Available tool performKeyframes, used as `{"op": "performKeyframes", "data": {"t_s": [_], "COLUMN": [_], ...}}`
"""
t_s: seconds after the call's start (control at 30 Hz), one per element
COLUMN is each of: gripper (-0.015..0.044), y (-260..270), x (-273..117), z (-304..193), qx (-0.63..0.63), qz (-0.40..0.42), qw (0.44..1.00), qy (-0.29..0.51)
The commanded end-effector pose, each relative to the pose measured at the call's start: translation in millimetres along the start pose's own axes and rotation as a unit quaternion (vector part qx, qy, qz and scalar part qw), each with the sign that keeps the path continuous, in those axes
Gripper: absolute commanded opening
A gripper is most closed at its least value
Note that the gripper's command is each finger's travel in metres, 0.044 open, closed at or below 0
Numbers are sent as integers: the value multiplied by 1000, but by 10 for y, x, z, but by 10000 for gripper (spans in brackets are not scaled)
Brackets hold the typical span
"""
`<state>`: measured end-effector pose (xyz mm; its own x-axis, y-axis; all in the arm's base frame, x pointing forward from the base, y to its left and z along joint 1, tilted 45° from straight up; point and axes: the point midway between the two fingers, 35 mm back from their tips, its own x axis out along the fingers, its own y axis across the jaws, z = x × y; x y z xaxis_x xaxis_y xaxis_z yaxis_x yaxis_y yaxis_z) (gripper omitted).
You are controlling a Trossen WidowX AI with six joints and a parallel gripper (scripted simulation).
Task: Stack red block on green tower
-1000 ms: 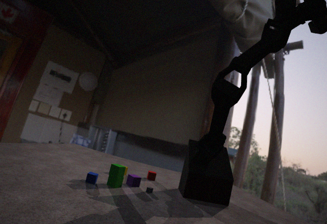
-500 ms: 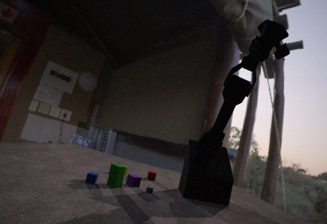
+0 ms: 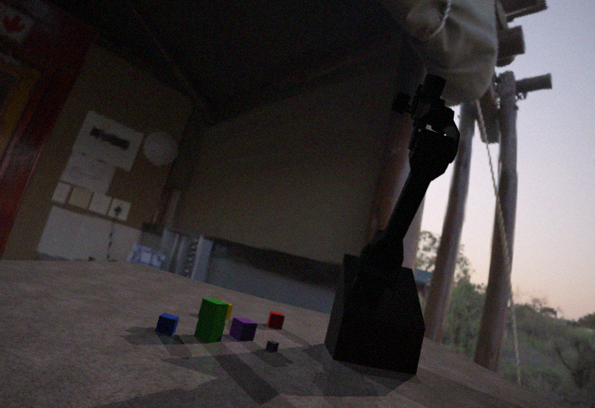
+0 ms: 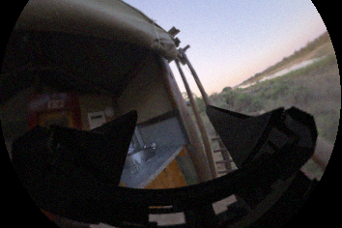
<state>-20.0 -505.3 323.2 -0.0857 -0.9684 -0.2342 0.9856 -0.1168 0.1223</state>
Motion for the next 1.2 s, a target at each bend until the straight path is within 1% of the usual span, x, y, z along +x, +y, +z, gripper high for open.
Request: {"op": "performKeyframes", "data": {"t_s": [0.0, 0.13, 0.23, 0.33, 0.47, 0.63, 0.83, 1.0, 1.1, 1.17], "gripper": [440, 440, 440, 440, 440, 440, 440, 440, 440, 440], "y": [392, 813, 1108, 1368, 1638, 1811, 1769, 1548, 1351, 1249], "x": [142, 154, 68, -100, -445, -1045, -1896, -2629, -3050, -3264], "z": [-643, -1349, -1898, -2445, -3156, -3972, -4740, -5174, -5341, -5411], "qx": [-65, -139, -193, -247, -315, -389, -449, -472, -473, -470], "qz": [53, 119, 173, 229, 306, 402, 505, 575, 608, 623], "qw": [993, 968, 938, 896, 824, 707, 541, 393, 303, 255], "qy": [85, 170, 232, 289, 359, 432, 500, 541, 561, 571]}}
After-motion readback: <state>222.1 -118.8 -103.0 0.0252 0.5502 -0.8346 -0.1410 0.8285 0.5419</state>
